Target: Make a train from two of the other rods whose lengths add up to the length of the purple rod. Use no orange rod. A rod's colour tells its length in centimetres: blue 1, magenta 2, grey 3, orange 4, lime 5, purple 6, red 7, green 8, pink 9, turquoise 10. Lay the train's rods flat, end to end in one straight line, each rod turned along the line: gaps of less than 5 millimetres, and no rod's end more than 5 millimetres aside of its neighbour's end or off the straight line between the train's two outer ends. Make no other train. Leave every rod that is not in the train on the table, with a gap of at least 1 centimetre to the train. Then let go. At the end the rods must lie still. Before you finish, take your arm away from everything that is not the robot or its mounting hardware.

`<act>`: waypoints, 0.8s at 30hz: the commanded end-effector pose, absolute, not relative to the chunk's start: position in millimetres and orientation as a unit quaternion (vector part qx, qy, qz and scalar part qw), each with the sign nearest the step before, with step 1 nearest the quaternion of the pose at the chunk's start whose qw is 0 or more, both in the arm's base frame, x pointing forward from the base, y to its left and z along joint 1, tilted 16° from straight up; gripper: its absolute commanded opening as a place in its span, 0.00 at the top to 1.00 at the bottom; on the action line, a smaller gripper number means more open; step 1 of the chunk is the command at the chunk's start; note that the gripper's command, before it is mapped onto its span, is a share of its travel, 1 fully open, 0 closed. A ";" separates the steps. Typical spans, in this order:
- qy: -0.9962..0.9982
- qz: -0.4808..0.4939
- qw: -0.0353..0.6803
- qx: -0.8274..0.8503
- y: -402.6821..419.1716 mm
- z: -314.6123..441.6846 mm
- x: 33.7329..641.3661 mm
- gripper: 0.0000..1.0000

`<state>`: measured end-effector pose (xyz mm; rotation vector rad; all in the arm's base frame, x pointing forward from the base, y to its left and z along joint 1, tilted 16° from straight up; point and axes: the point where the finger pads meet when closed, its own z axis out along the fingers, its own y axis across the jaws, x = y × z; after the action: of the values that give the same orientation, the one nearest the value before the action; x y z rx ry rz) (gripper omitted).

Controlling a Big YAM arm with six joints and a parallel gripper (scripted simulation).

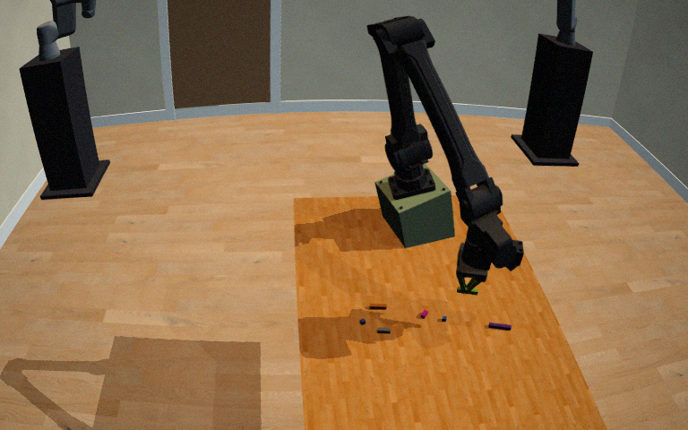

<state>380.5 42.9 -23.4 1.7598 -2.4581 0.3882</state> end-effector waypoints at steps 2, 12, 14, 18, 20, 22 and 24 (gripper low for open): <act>-0.806 0.128 0.043 0.576 36.3 -19.3 387.0 0.96; -0.806 0.126 0.047 0.577 32.1 -38.9 383.7 0.96; -0.806 0.126 0.047 0.577 30.3 -45.7 384.1 0.96; -0.806 0.126 0.047 0.577 25.8 -62.3 384.9 0.96; -0.806 0.126 0.048 0.577 23.4 -71.1 385.3 0.96; -0.806 0.126 0.048 0.577 21.1 -79.8 385.7 0.96; -0.806 0.126 0.048 0.577 18.9 -87.9 386.1 0.96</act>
<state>383.4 22.8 -77.0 1.7361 -2.4656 0.3829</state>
